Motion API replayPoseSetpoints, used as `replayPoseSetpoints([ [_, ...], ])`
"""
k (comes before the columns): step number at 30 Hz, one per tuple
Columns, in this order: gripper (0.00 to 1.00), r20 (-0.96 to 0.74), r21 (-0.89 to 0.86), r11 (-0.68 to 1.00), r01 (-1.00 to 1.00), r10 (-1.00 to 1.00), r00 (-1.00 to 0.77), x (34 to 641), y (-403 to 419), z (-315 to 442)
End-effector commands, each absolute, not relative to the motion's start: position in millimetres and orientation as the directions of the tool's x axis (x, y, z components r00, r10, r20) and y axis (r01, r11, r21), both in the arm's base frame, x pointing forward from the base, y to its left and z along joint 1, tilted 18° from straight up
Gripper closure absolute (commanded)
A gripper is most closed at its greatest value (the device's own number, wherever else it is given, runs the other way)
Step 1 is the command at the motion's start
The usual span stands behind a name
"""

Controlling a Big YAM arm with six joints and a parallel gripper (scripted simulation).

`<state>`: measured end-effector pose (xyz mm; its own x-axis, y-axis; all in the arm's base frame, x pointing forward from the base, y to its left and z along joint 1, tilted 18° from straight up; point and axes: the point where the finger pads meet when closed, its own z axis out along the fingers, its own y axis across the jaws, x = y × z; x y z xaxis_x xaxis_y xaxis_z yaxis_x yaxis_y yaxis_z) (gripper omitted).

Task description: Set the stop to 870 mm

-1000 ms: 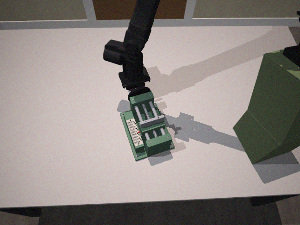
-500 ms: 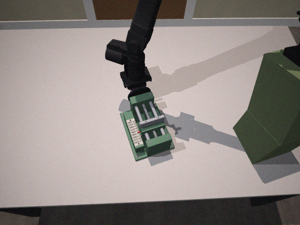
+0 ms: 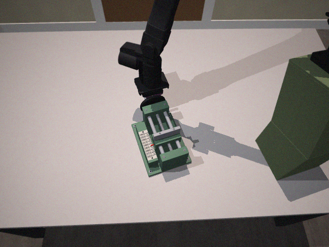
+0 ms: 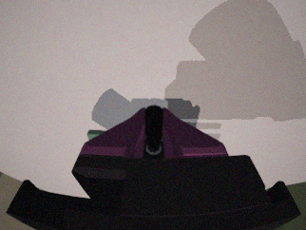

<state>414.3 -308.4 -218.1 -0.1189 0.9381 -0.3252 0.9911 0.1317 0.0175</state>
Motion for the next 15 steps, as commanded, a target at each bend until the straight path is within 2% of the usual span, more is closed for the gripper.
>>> replayPoseSetpoints([
  [1, 0.94, -0.339, 0.006, 0.117, 0.993, 0.935, -0.108, 396, -322, -207],
  [8, 0.94, -0.314, -0.024, 0.117, 0.993, 0.942, -0.119, 384, -314, -222],
  [15, 0.94, -0.333, 0.000, 0.117, 0.993, 0.936, -0.111, 388, -318, -198],
])
